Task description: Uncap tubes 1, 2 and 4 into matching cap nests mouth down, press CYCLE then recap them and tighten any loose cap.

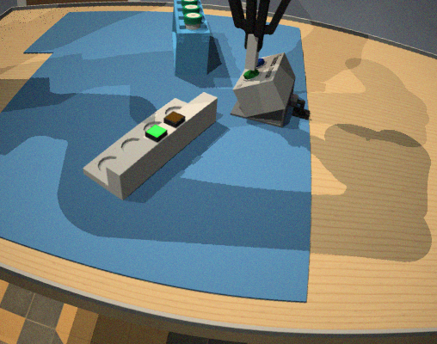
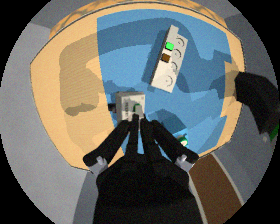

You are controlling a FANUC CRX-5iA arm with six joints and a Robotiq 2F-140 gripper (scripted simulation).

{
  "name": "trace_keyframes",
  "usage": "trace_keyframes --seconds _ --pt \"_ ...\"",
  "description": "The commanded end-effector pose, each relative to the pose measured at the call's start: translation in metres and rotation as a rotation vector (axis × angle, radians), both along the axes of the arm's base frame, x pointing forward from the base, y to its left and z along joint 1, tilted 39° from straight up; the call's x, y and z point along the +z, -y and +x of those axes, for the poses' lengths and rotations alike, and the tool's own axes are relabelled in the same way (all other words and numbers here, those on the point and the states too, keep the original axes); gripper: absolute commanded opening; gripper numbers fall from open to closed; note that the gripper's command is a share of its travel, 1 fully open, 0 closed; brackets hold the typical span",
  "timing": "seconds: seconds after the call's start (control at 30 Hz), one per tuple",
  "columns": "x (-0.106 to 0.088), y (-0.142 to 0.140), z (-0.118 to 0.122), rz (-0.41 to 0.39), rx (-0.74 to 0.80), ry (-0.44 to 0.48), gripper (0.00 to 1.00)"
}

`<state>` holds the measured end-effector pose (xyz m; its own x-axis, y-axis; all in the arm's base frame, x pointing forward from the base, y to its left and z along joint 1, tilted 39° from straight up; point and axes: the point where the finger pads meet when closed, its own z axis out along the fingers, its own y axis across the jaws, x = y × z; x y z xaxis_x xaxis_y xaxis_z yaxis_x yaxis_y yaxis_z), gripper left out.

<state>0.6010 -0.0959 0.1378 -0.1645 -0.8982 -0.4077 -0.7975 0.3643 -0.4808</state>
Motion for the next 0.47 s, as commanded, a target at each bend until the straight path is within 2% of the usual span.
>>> trace_keyframes --seconds 0.0,0.43 --pt "0.0002 0.0002 0.0001 0.000 0.000 0.000 0.00" --pt "-0.0050 -0.0015 0.0039 0.000 0.000 0.000 0.00"
